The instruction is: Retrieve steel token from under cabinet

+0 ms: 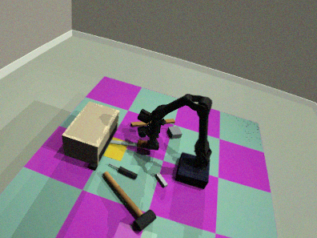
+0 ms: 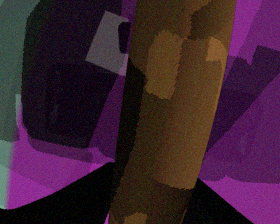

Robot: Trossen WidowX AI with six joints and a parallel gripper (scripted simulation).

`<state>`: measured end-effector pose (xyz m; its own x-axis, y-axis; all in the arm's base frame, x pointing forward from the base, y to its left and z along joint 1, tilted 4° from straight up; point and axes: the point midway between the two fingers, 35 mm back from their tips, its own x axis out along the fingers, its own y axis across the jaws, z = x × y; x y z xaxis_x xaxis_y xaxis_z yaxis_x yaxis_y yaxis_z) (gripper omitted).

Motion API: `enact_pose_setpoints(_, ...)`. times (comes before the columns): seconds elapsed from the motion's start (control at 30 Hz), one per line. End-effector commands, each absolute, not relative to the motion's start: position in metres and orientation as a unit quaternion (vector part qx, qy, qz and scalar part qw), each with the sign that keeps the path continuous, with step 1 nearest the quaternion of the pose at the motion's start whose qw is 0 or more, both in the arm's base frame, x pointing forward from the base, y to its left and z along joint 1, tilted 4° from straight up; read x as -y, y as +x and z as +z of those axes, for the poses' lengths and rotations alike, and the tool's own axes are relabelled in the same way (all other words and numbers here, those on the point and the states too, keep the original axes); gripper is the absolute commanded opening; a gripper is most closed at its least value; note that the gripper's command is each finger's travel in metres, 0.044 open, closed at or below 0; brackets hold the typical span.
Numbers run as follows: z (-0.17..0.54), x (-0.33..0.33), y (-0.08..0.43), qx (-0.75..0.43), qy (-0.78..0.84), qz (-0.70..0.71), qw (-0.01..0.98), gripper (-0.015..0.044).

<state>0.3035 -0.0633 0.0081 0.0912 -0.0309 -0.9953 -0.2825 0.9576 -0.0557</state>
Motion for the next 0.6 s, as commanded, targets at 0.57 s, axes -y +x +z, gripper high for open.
enact_pose_setpoints(0.57,0.005,0.073,0.276,-0.67,-0.119,0.088,0.728,0.0)
